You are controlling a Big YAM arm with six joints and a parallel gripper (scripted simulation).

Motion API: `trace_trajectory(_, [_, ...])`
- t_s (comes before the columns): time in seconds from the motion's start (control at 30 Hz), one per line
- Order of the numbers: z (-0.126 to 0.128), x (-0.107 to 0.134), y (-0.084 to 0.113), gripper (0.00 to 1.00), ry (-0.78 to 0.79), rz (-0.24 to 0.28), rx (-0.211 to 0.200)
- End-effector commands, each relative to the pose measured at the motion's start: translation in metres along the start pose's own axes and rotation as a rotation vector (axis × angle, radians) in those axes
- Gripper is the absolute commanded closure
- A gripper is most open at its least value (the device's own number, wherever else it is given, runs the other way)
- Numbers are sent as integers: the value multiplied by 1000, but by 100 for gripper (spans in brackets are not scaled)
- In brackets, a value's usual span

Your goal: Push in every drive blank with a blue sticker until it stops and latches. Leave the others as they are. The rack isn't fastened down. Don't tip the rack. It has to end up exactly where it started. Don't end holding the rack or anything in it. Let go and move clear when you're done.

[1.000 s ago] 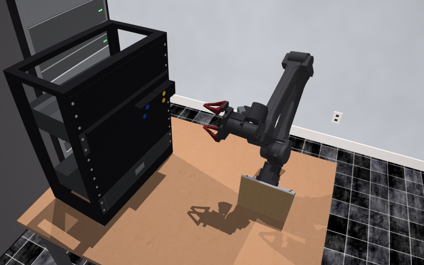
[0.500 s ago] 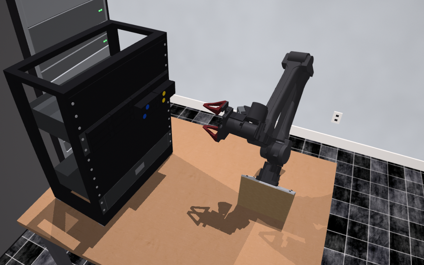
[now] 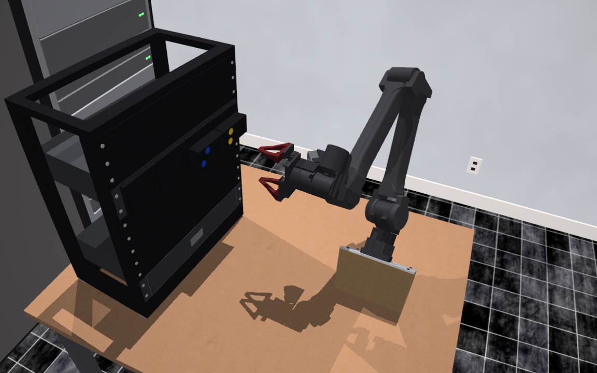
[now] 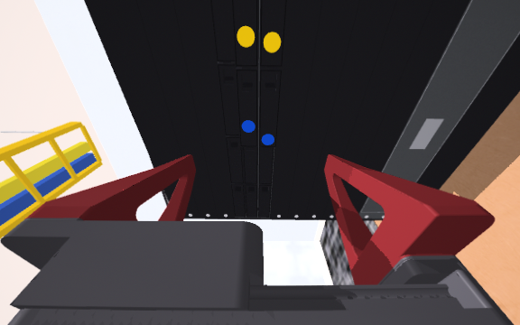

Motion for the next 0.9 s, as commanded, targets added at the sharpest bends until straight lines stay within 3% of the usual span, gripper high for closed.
trace_trajectory(0.0, [14,23,-37,0,-68,-35,-10])
trace_trajectory(0.17, [8,49,-74,0,-41,-28,1])
trace_trajectory(0.33, [5,63,-95,0,-40,-28,1])
trace_trajectory(0.4, [5,63,-95,0,-40,-28,1])
trace_trajectory(0.43, [11,72,-86,0,-41,-3,-18])
trace_trajectory(0.57, [7,69,-96,0,-40,-21,-6])
trace_trajectory(0.87, [5,68,-95,0,-34,-19,-2])
Point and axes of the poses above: the point where the finger pads meet when closed, its own y axis back along the fingers, its own z axis across the jaws, x = y × z, the point moved 8 cm from there along y, back along the fingers, and after that the axes turned 8 degrees about -y, right-handed, at the moved point
